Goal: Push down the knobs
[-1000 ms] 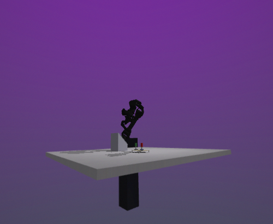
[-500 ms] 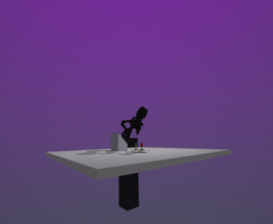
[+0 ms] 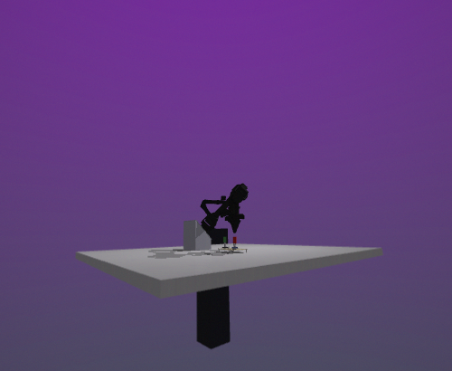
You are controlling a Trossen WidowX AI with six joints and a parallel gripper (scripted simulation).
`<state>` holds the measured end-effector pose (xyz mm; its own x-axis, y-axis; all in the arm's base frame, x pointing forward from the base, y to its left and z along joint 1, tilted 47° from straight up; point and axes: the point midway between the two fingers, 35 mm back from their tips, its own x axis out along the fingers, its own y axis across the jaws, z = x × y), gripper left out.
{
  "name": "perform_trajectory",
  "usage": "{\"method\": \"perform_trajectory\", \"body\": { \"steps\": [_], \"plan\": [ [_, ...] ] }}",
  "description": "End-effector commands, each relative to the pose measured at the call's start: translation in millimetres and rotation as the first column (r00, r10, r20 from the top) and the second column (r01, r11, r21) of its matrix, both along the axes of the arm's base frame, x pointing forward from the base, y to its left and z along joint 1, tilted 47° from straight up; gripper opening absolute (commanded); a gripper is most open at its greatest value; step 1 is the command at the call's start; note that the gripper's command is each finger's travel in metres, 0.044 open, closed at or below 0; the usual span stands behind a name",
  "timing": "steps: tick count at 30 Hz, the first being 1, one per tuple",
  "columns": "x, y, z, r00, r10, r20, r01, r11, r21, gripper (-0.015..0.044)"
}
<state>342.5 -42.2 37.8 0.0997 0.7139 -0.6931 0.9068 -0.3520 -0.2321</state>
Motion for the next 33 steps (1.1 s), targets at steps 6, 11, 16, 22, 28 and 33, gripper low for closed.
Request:
{"method": "perform_trajectory", "body": {
  "steps": [6, 11, 16, 22, 28, 33],
  "plan": [
    [-1, 7, -6, 1.000, -0.002, -0.009, 0.002, 1.000, 0.009, 0.0000],
    [0, 13, -11, 1.000, -0.002, -0.009, 0.002, 1.000, 0.010, 0.0000],
    [1, 19, -17, 1.000, -0.002, -0.009, 0.002, 1.000, 0.010, 0.0000],
    [1, 20, -18, 1.000, -0.002, -0.009, 0.002, 1.000, 0.010, 0.0000],
    [1, 20, -18, 1.000, -0.002, -0.009, 0.002, 1.000, 0.010, 0.0000],
    [1, 20, -18, 1.000, -0.002, -0.009, 0.002, 1.000, 0.010, 0.0000]
  ]
}}
